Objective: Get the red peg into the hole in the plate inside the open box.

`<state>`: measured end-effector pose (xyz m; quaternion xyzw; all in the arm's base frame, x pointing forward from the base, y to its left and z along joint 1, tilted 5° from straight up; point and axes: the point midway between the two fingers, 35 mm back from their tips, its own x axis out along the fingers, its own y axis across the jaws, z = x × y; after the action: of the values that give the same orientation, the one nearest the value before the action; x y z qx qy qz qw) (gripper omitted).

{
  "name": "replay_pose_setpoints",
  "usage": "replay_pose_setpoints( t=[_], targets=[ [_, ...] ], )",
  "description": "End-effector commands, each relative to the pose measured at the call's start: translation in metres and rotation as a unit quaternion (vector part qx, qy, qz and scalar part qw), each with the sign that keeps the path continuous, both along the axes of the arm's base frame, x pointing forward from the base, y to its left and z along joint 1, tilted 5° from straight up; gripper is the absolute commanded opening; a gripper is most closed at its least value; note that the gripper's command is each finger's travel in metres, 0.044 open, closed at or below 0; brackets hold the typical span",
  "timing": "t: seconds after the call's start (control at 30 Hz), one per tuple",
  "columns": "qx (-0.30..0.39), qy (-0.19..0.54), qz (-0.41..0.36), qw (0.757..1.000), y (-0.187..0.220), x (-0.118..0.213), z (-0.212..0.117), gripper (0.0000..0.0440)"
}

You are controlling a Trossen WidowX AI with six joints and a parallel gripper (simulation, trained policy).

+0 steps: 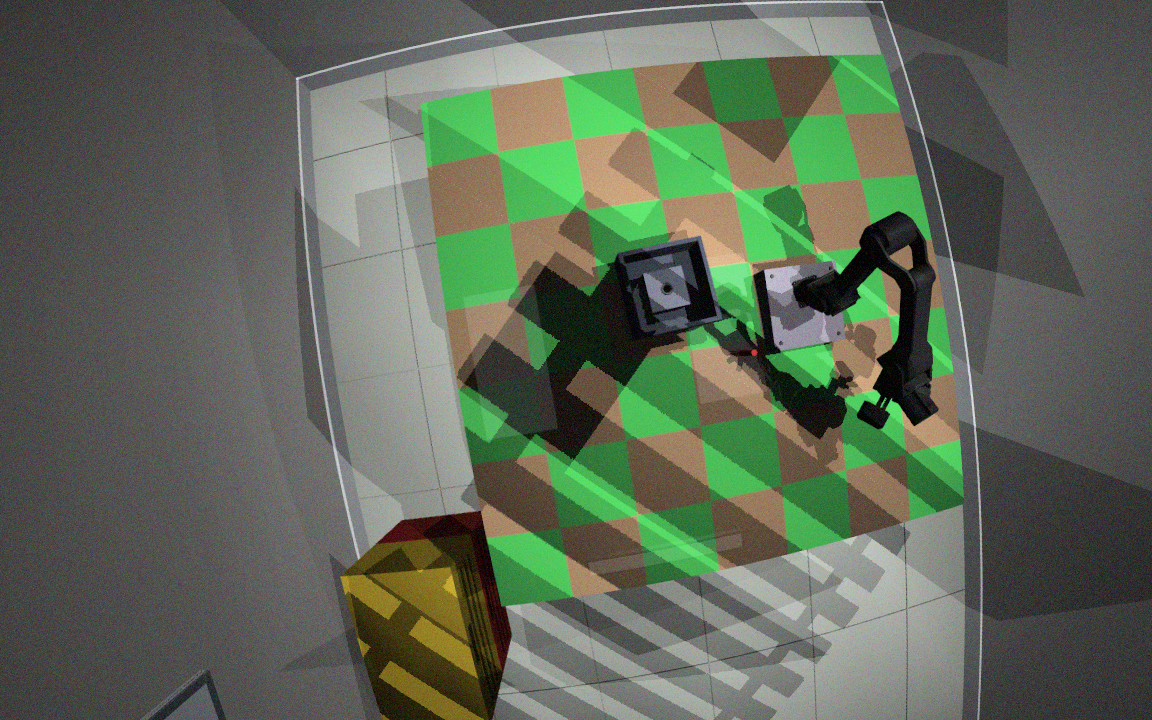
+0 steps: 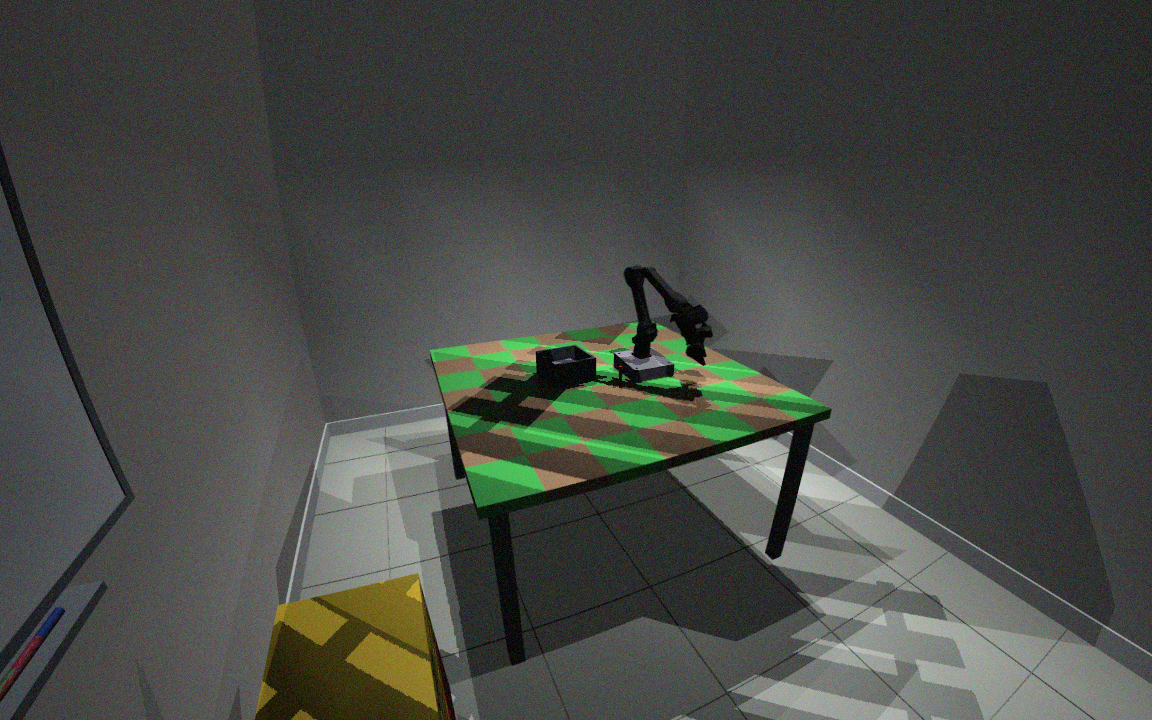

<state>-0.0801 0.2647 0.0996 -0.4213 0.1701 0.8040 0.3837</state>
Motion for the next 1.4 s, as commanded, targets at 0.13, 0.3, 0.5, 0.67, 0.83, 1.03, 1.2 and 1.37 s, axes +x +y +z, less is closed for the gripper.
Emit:
replay_pose_setpoints(
  t=[0.13, 0.3, 0.5, 0.67, 0.83, 1.03, 1.2, 1.37],
  targets=[
    [-0.039, 0.018, -0.121, 0.992, 0.001, 0.030, 0.003, 0.0440],
    [-0.068, 0.031, -0.201, 0.977, -0.001, 0.049, 0.002, 0.0440],
    [-0.100, 0.046, -0.295, 0.949, -0.006, 0.072, 0.001, 0.0440],
    [-0.124, 0.059, -0.372, 0.918, -0.012, 0.090, 0.000, 0.0440],
    [-0.144, 0.072, -0.447, 0.880, -0.019, 0.108, 0.000, 0.0440],
    [-0.167, 0.087, -0.532, 0.826, -0.028, 0.128, 0.000, 0.0440],
    [-0.182, 0.099, -0.599, 0.774, -0.038, 0.144, 0.001, 0.0440],
    [-0.196, 0.111, -0.661, 0.716, -0.048, 0.159, 0.001, 0.0440]
  ],
)
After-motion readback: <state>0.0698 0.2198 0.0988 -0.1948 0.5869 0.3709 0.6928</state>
